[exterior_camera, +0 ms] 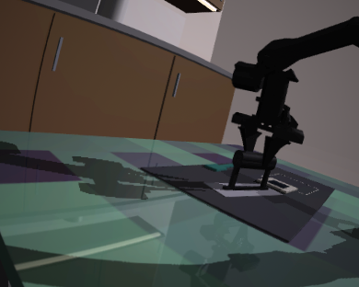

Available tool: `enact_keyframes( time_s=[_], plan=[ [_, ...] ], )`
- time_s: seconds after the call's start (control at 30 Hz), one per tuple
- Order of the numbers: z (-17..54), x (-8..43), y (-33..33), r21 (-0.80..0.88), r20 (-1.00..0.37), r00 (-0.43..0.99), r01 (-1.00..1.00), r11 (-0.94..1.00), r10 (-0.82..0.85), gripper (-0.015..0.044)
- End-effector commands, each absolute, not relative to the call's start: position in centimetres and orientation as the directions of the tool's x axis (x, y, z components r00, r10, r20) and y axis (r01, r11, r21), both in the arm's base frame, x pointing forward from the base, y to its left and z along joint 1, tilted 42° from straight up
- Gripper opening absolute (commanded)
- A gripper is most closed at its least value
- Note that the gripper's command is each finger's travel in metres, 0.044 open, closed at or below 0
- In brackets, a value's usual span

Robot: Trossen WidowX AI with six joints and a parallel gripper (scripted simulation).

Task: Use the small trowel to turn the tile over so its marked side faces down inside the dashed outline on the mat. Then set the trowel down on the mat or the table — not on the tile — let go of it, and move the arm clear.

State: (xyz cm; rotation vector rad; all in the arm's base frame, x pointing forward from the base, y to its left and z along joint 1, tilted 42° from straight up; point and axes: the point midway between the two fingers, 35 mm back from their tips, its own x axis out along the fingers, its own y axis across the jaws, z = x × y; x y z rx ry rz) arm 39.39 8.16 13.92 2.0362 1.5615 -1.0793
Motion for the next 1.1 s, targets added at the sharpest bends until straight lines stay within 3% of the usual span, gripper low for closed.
enact_keyframes(
  time_s=[0.0, 0.6, 0.63, 0.73, 1.07],
  plan=[
    [13.9, 39.3, 8.2, -0.171, -0.745, 0.097, 0.929, -0.329, 0.660, 0.0270],
    [17.2, 38.6, 5.3, -0.172, -0.745, 0.096, 0.928, -0.329, 0.661, 0.0270],
    [17.4, 38.8, 4.9, -0.158, -0.748, 0.114, 0.926, -0.342, 0.653, 0.0296],
    [18.0, 38.7, 4.5, -0.156, -0.749, 0.114, 0.927, -0.341, 0.653, 0.0300],
    [17.5, 38.4, 4.8, 0.058, -0.778, 0.153, 0.983, -0.172, 0.609, 0.0300]
  ],
)
